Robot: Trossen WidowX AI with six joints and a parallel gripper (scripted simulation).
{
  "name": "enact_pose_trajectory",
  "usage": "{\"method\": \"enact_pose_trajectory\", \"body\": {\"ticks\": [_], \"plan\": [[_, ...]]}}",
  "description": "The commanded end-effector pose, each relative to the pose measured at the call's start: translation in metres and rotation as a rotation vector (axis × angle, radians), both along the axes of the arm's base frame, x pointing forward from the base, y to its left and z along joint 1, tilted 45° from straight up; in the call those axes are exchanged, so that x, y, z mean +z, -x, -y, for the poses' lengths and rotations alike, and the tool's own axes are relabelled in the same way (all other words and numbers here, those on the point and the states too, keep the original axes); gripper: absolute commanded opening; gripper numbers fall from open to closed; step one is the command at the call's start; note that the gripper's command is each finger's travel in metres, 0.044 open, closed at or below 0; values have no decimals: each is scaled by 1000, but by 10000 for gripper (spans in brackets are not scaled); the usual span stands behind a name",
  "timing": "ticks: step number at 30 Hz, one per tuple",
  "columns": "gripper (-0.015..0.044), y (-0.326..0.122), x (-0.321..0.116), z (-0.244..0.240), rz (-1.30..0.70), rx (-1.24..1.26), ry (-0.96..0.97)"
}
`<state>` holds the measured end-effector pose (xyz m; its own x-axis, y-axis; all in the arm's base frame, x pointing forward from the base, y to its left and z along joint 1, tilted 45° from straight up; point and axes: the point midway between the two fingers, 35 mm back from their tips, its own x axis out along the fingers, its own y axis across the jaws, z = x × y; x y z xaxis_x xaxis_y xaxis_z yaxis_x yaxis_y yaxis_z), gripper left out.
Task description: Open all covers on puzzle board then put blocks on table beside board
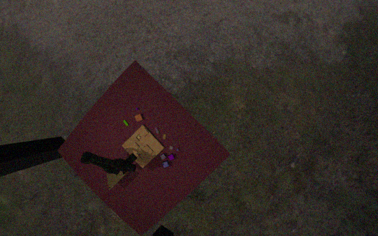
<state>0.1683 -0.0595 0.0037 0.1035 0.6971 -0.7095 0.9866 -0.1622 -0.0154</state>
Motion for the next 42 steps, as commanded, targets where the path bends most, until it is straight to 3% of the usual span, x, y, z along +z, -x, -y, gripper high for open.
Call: {"method": "enact_pose_trajectory", "body": {"ticks": [1,42], "plan": [[0,1,0,0,-7,-3,1],[0,-4,-27,-25,-7,-4,2]]}}
